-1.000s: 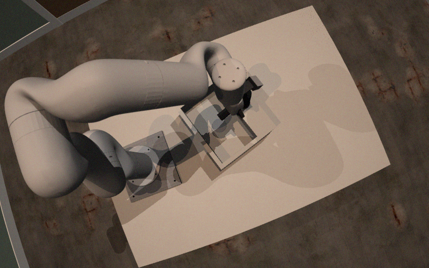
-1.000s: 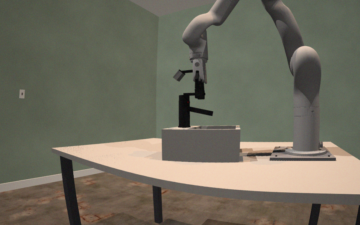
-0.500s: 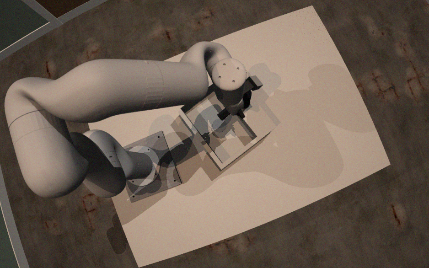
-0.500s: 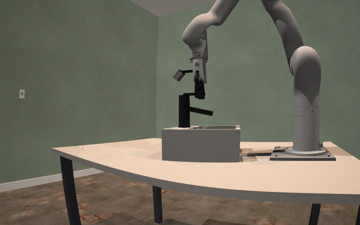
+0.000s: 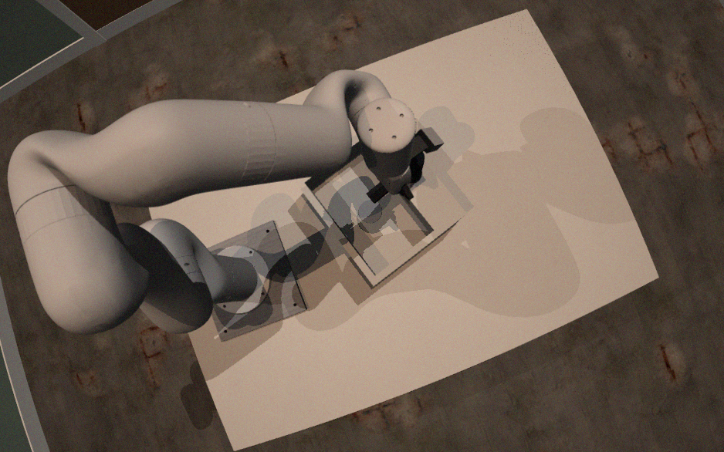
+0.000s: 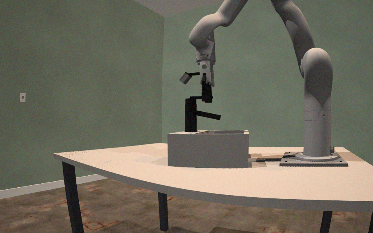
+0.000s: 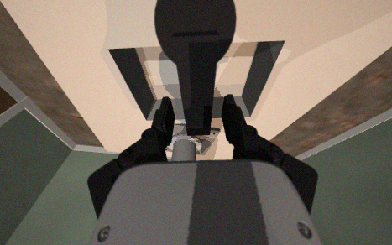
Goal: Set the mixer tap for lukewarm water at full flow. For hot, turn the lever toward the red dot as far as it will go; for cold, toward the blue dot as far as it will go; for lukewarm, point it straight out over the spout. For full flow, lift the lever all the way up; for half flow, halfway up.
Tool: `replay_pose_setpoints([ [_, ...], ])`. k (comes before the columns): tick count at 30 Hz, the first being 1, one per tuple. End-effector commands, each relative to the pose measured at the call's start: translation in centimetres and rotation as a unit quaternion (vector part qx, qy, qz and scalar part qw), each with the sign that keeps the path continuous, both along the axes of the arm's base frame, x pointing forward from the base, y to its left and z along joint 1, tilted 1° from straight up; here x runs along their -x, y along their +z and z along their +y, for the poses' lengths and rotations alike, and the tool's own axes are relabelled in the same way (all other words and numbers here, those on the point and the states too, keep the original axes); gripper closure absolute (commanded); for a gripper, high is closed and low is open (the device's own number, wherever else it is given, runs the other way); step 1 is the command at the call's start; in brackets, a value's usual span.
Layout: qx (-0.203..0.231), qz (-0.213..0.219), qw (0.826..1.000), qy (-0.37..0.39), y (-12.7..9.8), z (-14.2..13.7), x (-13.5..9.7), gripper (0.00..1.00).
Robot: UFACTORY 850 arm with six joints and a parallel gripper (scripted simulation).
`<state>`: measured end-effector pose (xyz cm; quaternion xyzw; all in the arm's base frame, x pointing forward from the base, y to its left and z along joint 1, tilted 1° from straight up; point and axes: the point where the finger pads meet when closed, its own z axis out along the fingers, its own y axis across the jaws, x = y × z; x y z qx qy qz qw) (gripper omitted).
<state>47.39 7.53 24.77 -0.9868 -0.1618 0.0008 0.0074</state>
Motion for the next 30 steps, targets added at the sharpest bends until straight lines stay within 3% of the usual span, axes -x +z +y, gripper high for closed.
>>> replay_pose_setpoints([
  [1,0.000,-0.001,1.000,0.000,0.1,0.0,-0.1,0.37],
  [17,0.000,-0.001,1.000,0.000,0.3,0.0,-0.1,0.37],
  [30,0.000,-0.001,1.000,0.000,2.3,0.0,-0.1,0.37],
])
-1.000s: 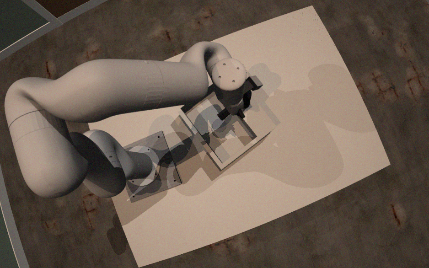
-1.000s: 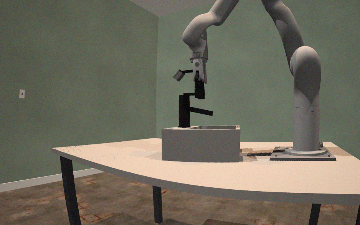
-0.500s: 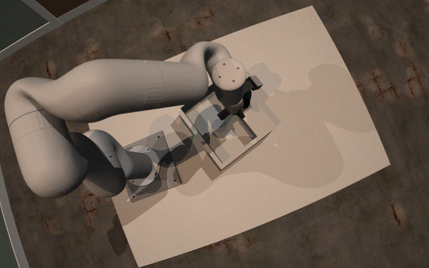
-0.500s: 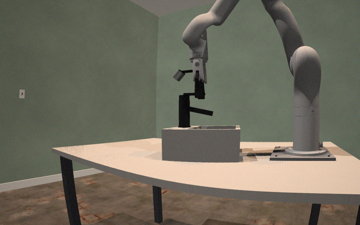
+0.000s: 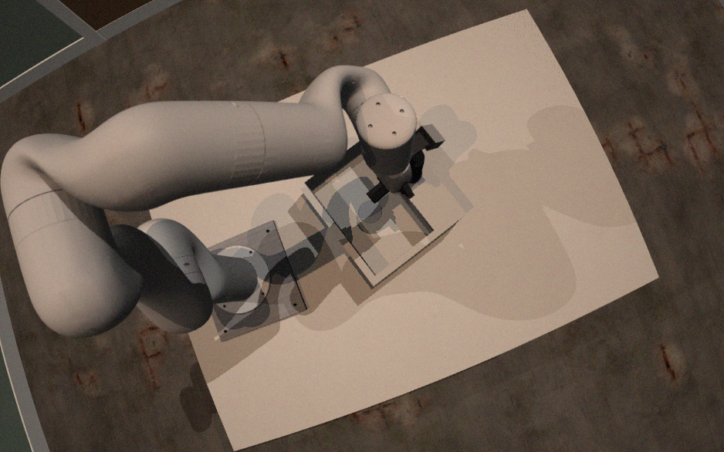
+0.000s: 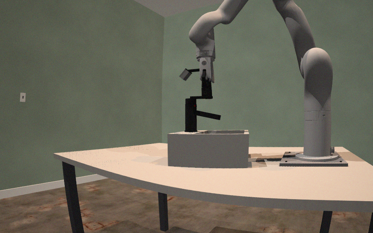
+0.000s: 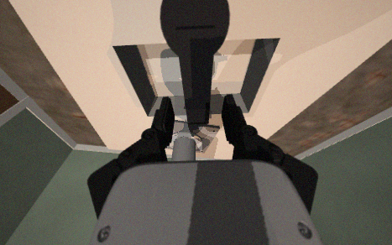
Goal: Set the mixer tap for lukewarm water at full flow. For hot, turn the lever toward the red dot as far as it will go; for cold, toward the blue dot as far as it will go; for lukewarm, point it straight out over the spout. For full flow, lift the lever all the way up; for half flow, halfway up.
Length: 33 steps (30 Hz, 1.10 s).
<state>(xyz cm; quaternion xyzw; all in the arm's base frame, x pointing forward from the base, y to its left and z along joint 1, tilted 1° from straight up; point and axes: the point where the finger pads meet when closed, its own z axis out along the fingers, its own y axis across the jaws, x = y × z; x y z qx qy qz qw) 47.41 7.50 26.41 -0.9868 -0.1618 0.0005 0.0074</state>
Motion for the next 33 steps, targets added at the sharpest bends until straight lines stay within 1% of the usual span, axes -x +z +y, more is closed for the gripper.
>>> replay_pose_setpoints([
  [1,0.000,-0.001,1.000,0.000,0.9,0.0,-0.1,0.37],
  [14,0.000,-0.001,1.000,0.000,4.4,-0.1,-0.1,0.37],
  [23,0.000,-0.001,1.000,0.000,5.3,-0.1,-0.1,0.37],
  [29,0.000,-0.001,1.000,0.000,5.4,-0.1,-0.1,0.37],
  [30,0.000,-0.001,1.000,0.000,5.4,-0.1,-0.1,1.00],
  [33,0.000,-0.001,1.000,0.000,5.4,-0.1,-0.1,1.00],
])
